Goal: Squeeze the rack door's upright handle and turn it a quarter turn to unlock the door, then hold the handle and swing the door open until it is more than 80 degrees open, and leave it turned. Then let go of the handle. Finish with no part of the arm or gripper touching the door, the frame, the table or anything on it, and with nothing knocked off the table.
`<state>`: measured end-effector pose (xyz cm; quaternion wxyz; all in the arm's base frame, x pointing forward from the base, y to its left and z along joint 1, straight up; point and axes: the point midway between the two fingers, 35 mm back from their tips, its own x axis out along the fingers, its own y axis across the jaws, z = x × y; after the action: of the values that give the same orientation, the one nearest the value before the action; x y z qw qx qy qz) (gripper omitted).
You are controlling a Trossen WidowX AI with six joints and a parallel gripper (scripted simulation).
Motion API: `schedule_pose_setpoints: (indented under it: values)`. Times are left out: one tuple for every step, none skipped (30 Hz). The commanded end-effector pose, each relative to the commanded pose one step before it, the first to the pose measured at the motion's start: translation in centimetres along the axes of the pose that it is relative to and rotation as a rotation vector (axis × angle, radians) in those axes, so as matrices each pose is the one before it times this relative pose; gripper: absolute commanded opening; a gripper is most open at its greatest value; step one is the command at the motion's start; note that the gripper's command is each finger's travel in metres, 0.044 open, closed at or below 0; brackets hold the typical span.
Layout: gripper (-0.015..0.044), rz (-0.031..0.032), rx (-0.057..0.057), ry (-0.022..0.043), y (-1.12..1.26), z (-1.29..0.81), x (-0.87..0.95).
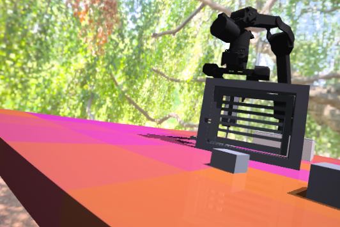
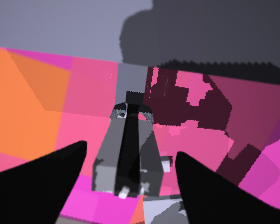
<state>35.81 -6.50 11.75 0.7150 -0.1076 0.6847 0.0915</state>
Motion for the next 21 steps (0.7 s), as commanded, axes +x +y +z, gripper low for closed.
schedule_pose_setpoints:
  values:
    - [0.029, 0.00484, -0.0031, 0.00331, 0.11, -0.137, 0.841]
    - [0.029, 0.0, 0.0, 0.00002, 0.006, -0.014, 0.163]
    - [0.029, -0.00001, 0.0, 0.00002, 0.007, -0.014, 0.162]
    - [0.029, -0.00001, 0.0, 0.00002, 0.007, -0.015, 0.162]
    - [0.029, -0.00001, 0.0, 0.00003, 0.008, -0.016, 0.162]
    - [0.029, -0.00001, 0.0, 0.00003, 0.008, -0.017, 0.162]
    - [0.029, -0.00001, 0.0, 0.00003, 0.009, -0.018, 0.162]
    - [0.029, -0.00001, 0.0, 0.00002, 0.007, -0.015, 0.132]
    - [0.029, 0.0, 0.0, 0.00001, 0.005, -0.01, 0.079]
    - [0.029, 0.0, 0.0, 0.0, 0.002, -0.003, 0.026]
    - [0.0264, 0.0, 0.0, 0.0, 0.0, 0.0, 0.0]
    - [0.0237, 0.0, 0.0, 0.0, 0.0, 0.0, 0.0]
    - [0.0211, 0.0, 0.0, 0.0, 0.0, 0.0, 0.0]
    - [0.0185, 0.0, 0.0, 0.0, 0.0, 0.0, 0.0]
    - [0.0159, 0.0, 0.0, 0.0, 0.0, 0.0, 0.0]
    - [0.0132, 0.0, 0.0, 0.0, 0.0, 0.0, 0.0]
    - [0.0106, 0.0, 0.0, 0.0, 0.0, 0.0, 0.0]
    - [0.0099, 0.0, 0.0, 0.0, 0.0, 0.0, 0.0]
    - [0.0093, 0.0, 0.0, 0.0, 0.0, 0.0, 0.0]
    - [0.0086, 0.0, 0.0, 0.0, 0.0, 0.0, 0.0]
    - [0.0079, 0.0, 0.0, 0.0, 0.0, 0.0, 0.0]
